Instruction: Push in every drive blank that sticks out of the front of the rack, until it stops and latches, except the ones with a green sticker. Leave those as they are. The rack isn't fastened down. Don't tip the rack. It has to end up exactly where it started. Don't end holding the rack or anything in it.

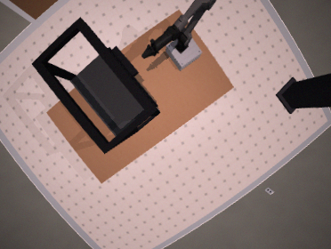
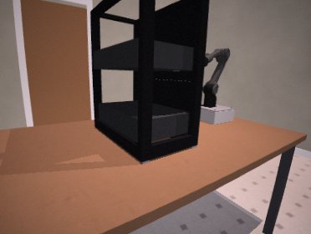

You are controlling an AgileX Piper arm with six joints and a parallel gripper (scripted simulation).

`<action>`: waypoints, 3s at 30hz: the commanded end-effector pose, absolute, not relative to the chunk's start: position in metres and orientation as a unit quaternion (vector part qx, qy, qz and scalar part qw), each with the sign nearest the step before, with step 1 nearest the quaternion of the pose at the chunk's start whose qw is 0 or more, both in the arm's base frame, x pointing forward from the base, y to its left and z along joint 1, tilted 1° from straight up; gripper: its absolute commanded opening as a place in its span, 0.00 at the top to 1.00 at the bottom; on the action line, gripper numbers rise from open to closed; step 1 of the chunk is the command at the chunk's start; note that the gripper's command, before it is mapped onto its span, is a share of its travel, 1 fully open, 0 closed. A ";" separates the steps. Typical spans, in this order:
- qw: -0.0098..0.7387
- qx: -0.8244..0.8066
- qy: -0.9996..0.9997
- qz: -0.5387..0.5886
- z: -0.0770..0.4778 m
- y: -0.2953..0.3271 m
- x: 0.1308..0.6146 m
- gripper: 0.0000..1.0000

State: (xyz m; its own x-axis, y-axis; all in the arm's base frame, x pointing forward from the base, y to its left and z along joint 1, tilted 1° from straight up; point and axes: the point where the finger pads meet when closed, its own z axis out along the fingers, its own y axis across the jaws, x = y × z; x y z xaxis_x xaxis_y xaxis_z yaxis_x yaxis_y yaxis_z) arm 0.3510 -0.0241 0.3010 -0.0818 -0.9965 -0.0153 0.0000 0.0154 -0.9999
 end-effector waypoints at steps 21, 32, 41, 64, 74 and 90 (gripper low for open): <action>0.483 -0.475 0.523 -0.517 0.306 -0.029 0.417 1.00; 0.483 -0.475 0.523 -0.517 0.306 -0.029 0.417 1.00; 0.483 -0.475 0.523 -0.517 0.306 -0.030 0.418 1.00; 0.483 -0.475 0.523 -0.517 0.306 -0.031 0.428 1.00; 0.483 -0.475 0.523 -0.517 0.306 -0.031 0.430 1.00; 0.483 -0.475 0.523 -0.517 0.306 -0.032 0.438 1.00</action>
State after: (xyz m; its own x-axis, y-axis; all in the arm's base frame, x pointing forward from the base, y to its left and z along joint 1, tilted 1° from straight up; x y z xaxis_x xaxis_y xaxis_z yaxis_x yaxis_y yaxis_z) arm 0.4366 -0.0311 0.3057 -0.0813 -0.9966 -0.0145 0.0023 0.0143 -0.9999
